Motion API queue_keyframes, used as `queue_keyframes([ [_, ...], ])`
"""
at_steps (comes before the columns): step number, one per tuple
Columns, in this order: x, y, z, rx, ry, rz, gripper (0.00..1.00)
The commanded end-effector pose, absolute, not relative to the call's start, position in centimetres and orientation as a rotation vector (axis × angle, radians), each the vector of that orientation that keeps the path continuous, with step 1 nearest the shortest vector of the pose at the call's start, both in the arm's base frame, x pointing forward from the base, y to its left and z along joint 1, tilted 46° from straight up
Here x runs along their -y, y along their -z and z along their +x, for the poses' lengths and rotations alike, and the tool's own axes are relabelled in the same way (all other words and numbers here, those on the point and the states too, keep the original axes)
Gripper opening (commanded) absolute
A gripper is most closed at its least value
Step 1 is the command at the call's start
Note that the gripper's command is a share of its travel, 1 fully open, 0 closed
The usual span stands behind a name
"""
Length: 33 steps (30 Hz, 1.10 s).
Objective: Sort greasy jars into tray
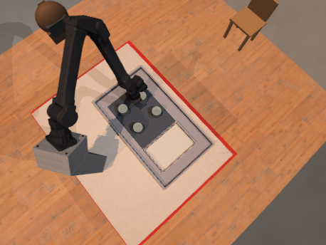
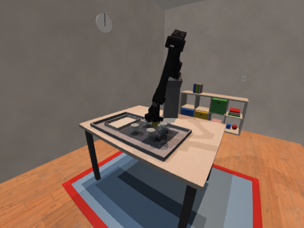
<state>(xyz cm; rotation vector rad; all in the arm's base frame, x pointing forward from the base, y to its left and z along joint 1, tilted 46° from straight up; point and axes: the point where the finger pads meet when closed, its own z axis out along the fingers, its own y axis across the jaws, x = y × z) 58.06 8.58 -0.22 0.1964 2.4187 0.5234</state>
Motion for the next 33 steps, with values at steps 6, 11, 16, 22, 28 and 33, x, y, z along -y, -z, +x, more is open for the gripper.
queue_keyframes([
  [6,-8.87,-0.65,58.19,-2.397,-0.528,0.198,0.00],
  [11,-8.87,-0.65,58.19,-2.397,-0.528,0.198,0.00],
  [16,-8.87,-0.65,58.19,-2.397,-0.528,0.198,0.00],
  [22,-8.87,-0.65,58.19,-2.397,-0.528,0.198,0.00],
  [28,-8.87,-0.65,58.19,-2.397,-0.528,0.198,0.00],
  [33,-8.62,-1.18,57.70,-2.397,-0.528,0.198,0.00],
])
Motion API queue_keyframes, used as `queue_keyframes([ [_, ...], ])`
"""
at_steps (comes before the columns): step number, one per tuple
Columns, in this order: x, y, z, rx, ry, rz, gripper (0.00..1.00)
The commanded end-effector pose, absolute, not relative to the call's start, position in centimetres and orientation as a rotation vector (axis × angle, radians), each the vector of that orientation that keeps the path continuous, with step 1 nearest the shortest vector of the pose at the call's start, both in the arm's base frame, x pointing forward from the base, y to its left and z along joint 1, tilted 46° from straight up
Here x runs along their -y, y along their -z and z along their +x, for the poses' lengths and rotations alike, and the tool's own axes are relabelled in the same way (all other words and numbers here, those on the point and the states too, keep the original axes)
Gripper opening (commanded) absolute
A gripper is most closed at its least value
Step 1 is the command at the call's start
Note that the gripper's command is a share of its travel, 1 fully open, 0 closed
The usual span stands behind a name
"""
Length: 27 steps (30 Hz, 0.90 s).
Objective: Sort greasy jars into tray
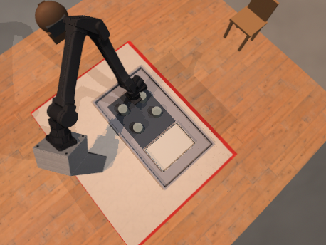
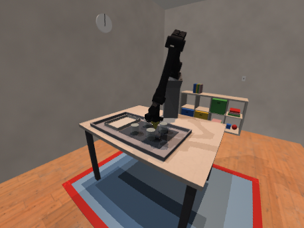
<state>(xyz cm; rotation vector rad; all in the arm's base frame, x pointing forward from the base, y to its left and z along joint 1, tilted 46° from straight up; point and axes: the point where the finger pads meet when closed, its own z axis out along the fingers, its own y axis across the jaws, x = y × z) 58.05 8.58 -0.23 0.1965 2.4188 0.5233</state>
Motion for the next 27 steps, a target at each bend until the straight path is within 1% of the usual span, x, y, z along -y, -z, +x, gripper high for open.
queue_keyframes([
  [1,-8.4,-1.7,57.2,-2.397,-0.528,0.198,0.00],
  [8,-6.7,-5.4,53.8,-2.397,-0.528,0.198,0.00],
  [13,-6.4,-6.0,53.3,-2.397,-0.528,0.198,0.00],
  [25,1.7,-0.5,51.4,-2.397,-0.528,0.198,0.00],
  [27,1.7,-0.5,51.4,-2.397,-0.528,0.198,0.00],
])
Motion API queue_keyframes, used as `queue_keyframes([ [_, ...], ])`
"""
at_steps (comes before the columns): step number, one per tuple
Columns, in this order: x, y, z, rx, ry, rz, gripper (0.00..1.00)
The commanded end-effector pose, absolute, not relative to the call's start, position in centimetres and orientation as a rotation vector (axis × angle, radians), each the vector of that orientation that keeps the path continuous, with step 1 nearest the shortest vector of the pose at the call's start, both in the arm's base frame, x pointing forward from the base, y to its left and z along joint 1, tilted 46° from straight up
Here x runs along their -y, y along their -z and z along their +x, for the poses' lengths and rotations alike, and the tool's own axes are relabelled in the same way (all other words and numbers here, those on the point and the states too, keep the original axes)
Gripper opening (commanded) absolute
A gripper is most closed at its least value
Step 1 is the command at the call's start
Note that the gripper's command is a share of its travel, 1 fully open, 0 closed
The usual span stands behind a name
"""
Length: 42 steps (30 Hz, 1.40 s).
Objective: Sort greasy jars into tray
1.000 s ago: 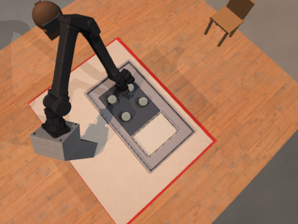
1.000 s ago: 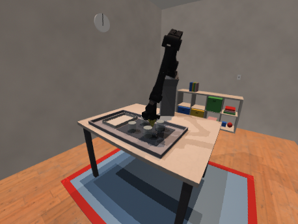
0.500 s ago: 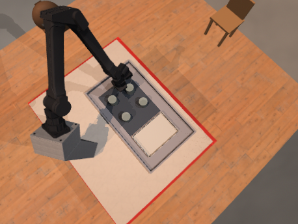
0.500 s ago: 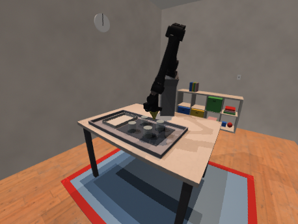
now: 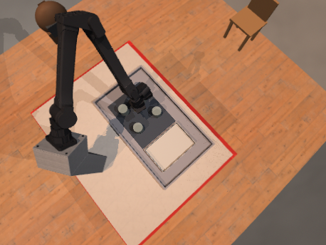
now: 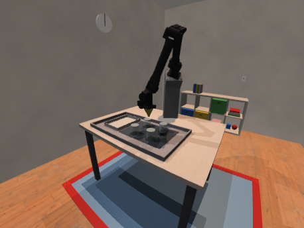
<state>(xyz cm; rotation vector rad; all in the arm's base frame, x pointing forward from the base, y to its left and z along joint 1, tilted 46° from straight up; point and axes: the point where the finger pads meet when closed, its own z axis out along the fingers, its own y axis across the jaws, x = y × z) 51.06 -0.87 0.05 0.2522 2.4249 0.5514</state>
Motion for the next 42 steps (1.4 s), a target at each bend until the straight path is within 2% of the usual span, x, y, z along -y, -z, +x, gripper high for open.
queue_keyframes([
  [1,2.4,0.0,51.3,-2.397,-0.528,0.198,0.00],
  [8,7.2,3.2,50.2,-2.397,-0.528,0.198,0.00],
  [29,4.7,8.5,55.1,-2.397,-0.528,0.198,0.00],
  [42,4.7,8.5,55.0,-2.397,-0.528,0.198,0.00],
])
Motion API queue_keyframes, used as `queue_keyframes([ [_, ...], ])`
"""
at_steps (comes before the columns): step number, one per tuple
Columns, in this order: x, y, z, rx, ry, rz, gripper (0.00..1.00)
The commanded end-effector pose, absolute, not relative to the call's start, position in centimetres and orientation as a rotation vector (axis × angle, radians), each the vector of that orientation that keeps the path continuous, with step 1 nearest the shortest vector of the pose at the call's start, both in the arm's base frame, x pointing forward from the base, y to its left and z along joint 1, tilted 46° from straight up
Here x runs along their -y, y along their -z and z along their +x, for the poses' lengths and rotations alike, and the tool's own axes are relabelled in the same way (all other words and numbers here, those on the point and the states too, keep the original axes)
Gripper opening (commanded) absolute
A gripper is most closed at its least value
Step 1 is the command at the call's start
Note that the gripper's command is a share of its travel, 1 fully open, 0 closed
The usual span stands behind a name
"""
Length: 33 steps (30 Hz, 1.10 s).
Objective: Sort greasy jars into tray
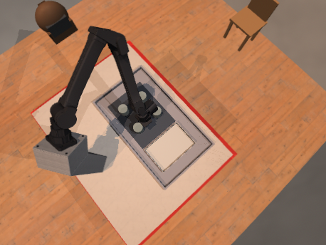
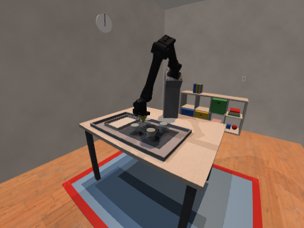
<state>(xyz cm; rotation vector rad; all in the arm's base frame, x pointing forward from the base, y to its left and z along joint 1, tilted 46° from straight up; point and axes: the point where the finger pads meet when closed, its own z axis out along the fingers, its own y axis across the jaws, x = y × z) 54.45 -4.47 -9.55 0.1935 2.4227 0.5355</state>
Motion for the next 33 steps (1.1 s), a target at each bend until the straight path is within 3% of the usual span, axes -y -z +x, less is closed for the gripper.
queue_keyframes([
  [1,4.68,8.53,55.01,-2.397,-0.528,0.198,0.00],
  [33,4.58,8.74,54.72,-2.397,-0.528,0.198,0.00],
])
